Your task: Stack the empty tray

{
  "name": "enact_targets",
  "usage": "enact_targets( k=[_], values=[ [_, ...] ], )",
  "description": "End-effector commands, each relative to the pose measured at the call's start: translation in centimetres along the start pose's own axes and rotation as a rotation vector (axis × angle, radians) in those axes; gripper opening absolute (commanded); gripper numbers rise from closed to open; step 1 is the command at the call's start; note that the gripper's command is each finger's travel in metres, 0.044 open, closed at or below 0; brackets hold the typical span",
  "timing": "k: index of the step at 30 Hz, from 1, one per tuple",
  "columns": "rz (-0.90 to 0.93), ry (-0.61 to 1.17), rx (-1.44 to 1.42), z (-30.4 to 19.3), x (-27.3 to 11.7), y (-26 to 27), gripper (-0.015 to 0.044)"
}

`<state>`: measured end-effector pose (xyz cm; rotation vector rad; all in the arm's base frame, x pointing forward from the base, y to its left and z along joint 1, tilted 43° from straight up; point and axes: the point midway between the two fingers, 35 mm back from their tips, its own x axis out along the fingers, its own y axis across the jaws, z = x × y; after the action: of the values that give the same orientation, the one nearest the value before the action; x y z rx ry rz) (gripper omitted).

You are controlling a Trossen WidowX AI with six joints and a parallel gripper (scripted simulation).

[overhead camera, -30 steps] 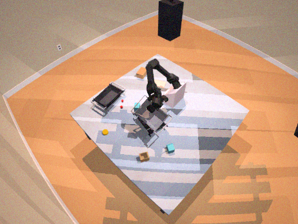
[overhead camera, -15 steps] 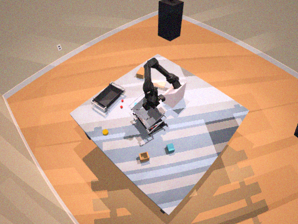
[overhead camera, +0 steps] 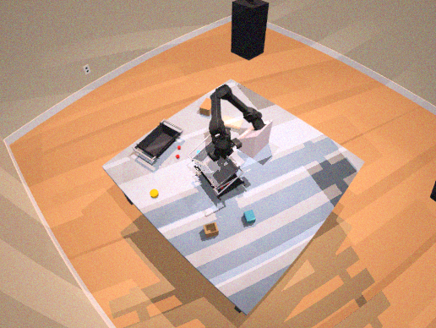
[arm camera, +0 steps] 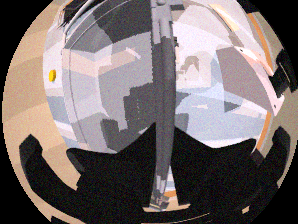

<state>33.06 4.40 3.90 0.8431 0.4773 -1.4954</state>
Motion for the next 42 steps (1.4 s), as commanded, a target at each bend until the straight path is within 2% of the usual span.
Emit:
enact_targets(
  k=[1,25,42],
  values=[
    [0.016,-0.001,0.001,-0.1,-0.4,0.1,0.0000],
    [0.016,0.000,0.001,-0.2,-0.3,0.0,0.0000],
    [0.017,0.000,0.001,-0.2,3.5,0.1,0.0000]
  ],
)
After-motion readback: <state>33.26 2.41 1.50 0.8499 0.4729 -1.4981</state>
